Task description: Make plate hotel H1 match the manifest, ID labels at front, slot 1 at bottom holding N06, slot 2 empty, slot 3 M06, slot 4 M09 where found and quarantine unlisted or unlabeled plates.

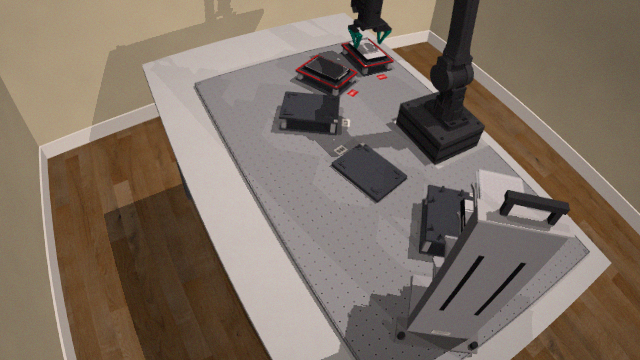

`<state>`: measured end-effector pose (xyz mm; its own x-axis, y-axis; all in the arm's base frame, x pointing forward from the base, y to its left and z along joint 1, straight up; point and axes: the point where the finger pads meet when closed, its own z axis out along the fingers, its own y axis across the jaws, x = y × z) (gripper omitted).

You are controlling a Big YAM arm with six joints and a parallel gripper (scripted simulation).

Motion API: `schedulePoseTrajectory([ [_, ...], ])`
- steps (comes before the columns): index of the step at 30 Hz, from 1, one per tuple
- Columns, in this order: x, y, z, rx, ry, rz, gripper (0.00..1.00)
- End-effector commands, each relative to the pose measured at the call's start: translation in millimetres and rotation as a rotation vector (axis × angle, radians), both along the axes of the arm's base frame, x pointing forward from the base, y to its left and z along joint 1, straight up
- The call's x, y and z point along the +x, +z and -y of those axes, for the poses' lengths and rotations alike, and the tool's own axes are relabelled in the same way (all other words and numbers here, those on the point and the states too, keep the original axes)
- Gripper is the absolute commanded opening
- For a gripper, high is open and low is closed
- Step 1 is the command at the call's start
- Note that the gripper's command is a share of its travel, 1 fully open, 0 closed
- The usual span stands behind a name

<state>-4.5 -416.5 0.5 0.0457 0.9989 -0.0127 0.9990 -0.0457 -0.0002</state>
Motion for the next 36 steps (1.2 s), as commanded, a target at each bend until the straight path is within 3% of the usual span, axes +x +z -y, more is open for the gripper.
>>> schedulePoseTrajectory([
  [1,3.5,29.0,18.0,-0.049,-0.001,0.0,1.0],
  [9,3.6,60.3,21.5,-0.06,-0.001,0.0,1.0],
  [11,3.6,60.3,21.5,-0.06,-0.001,0.0,1.0],
  [12,3.5,41.0,7.6,0.0,-0.001,0.0,1.0],
  [15,3.7,74.7,21.3,-0.062,-0.001,0.0,1.0],
  [19,-0.2,86.0,21.9,-0.063,-0.001,-0.001,1.0],
  [21,-0.2,80.2,20.4,-0.036,-0.001,0.0,1.0],
  [24,-0.1,89.1,8.4,-0.033,-0.001,0.0,1.0],
  [26,-0.2,105.7,21.0,-0.065,-0.001,-0.001,1.0],
  [28,-0.2,105.7,21.0,-0.065,-0.001,-0.001,1.0],
  [29,-0.1,93.5,19.8,-0.029,-0.001,0.0,1.0],
  [31,-0.1,96.6,16.4,-0.022,-0.001,0.0,1.0],
  [34,-0.1,122.5,20.1,-0.066,-0.001,-0.001,1.0],
  [36,-0.1,128.1,19.8,-0.066,-0.001,-0.001,1.0],
])
